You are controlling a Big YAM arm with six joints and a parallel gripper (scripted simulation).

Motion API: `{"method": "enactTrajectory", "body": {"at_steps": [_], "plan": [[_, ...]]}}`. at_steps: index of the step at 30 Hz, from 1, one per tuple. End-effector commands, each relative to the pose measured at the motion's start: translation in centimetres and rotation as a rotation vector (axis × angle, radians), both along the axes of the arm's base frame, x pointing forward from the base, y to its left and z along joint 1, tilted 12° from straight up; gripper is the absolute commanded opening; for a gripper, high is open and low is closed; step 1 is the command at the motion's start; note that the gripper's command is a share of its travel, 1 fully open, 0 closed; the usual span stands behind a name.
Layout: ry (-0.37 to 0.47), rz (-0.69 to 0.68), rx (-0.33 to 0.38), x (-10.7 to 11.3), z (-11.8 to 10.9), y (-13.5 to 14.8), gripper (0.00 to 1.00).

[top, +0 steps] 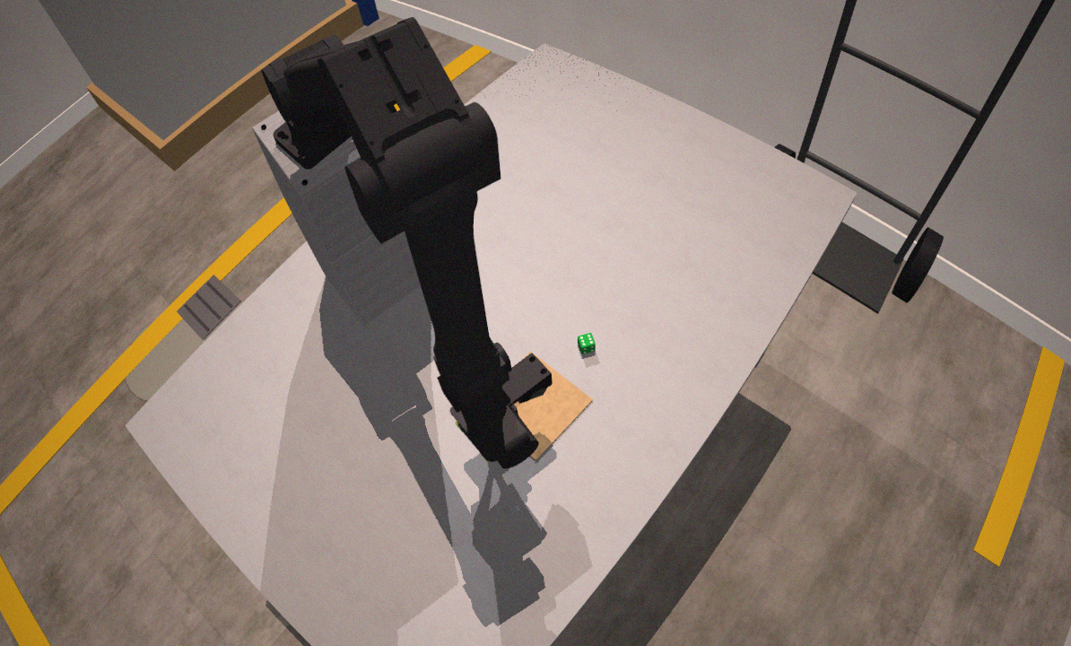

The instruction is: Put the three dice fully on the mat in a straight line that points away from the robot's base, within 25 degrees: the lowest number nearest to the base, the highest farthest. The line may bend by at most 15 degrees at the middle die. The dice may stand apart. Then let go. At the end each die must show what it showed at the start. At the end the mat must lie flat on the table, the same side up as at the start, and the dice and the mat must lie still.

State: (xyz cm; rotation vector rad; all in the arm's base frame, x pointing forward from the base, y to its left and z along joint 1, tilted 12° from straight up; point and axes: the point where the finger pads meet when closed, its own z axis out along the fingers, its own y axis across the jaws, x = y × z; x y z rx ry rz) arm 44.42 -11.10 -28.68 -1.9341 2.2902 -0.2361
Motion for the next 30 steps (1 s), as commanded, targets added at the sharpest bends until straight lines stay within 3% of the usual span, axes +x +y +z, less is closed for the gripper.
{"method": "enactTrajectory", "body": {"at_steps": [1,30], "plan": [[0.000,0.001,0.004,-0.25,-0.54,-0.26,0.39],[0.005,0.001,0.005,-0.72,-0.63,-0.21,0.39]]}}
